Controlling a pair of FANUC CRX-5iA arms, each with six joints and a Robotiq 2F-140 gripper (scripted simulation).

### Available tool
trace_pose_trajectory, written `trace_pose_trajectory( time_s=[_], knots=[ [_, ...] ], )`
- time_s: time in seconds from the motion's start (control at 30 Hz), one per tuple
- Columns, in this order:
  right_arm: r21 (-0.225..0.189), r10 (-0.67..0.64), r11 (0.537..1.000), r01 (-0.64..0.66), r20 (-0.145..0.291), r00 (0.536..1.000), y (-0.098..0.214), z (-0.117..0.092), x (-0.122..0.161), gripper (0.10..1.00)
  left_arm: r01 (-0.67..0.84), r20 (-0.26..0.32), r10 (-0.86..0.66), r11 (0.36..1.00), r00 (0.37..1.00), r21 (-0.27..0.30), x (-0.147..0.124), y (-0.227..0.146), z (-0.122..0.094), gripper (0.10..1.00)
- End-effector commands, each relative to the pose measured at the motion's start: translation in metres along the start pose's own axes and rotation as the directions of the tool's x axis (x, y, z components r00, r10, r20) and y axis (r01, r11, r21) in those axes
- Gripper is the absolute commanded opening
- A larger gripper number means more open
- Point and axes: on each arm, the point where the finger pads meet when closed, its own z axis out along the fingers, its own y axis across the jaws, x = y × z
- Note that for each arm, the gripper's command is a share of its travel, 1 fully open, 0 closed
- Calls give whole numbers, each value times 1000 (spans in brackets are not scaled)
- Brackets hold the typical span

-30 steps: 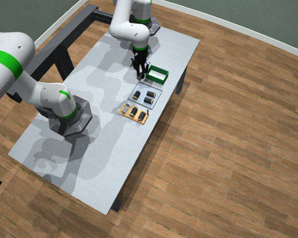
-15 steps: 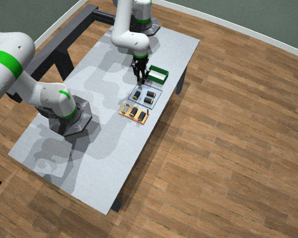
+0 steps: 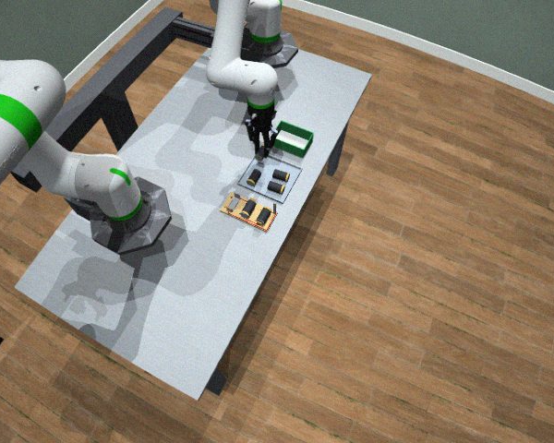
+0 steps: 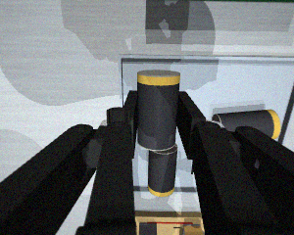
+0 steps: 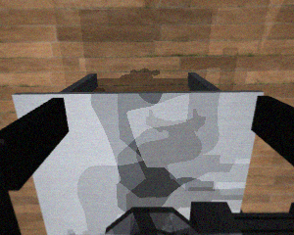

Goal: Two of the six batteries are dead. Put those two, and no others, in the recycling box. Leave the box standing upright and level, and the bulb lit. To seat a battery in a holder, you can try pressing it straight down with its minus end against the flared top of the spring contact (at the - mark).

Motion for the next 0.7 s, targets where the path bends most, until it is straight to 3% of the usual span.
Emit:
trace_pose_trajectory(
  time_s=[0.0,0.67],
  knots=[
    [0,0,1000,0,-2,1000,0,-1,0,1000,0,1,0,1000,1000,-1,0,0,-1,244],
    [0,0,1000,0,-2,1000,0,-1,0,1000,0,1,0,1000,1000,0,0,0,4,244]
  ],
)
